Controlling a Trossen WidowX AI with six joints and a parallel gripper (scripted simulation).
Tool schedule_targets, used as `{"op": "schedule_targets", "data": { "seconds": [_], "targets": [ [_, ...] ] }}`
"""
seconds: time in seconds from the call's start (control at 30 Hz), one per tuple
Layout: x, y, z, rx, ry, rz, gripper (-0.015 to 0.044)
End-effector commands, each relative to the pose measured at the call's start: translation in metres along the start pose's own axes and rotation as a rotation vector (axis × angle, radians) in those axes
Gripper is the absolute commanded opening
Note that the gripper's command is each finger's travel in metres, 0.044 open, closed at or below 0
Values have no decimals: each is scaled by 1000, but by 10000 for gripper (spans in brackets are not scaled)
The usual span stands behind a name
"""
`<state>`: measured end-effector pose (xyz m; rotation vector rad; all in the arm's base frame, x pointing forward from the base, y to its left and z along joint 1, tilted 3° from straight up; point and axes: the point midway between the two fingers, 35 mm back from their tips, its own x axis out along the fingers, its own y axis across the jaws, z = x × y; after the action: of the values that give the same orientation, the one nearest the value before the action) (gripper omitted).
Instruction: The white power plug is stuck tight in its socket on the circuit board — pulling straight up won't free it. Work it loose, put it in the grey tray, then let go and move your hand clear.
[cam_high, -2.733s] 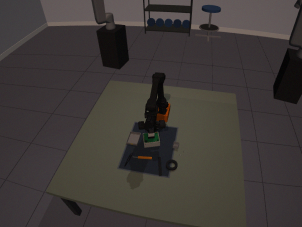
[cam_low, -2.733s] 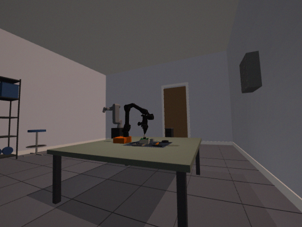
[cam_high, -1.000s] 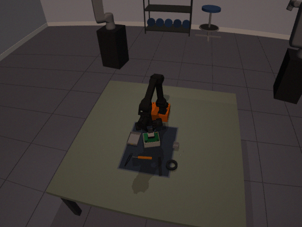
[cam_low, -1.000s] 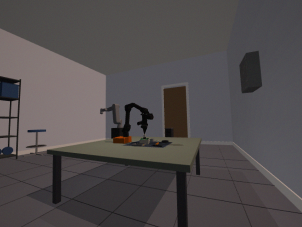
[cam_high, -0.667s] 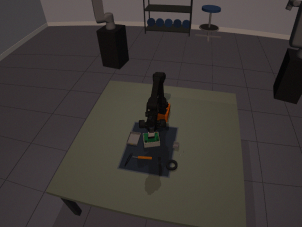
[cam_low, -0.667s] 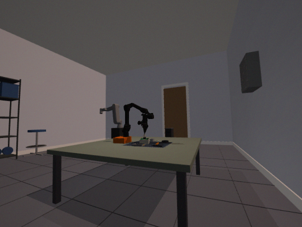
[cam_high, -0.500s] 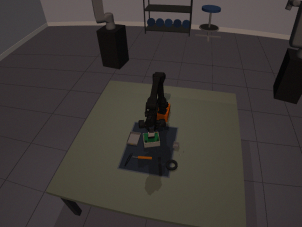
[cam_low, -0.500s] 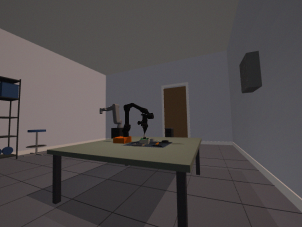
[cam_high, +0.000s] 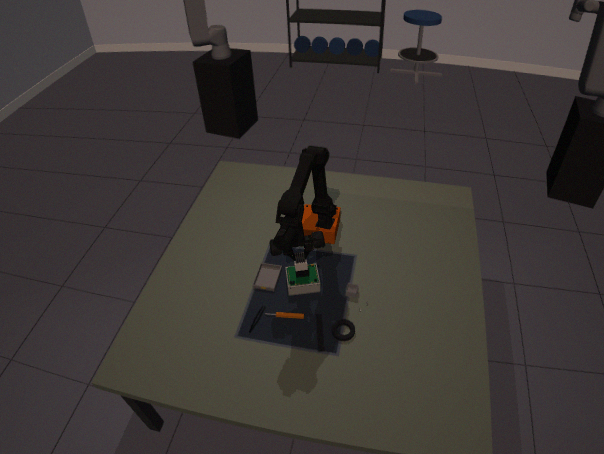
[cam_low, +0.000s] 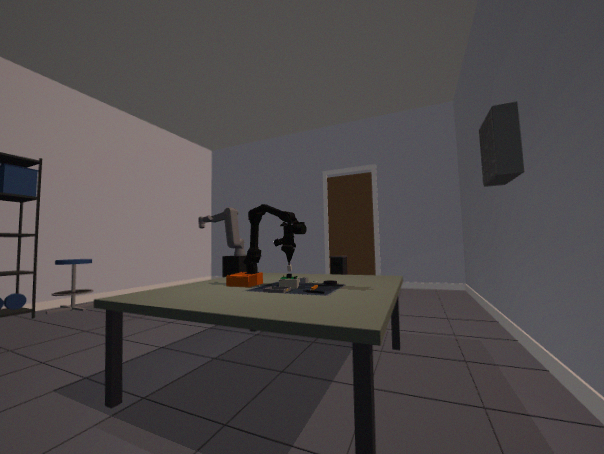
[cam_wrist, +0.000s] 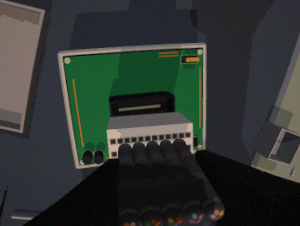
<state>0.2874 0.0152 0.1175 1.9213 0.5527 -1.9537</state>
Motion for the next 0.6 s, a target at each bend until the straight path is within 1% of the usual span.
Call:
{"op": "schedule_targets", "data": {
  "seconds": [0.0, 0.37, 0.57],
  "targets": [
    [-10, -9, 0, -2, 8, 85, 0],
    [-9, -9, 0, -2, 8, 85, 0],
    [-5, 2, 3, -2, 8, 86, 0]
  ]
}}
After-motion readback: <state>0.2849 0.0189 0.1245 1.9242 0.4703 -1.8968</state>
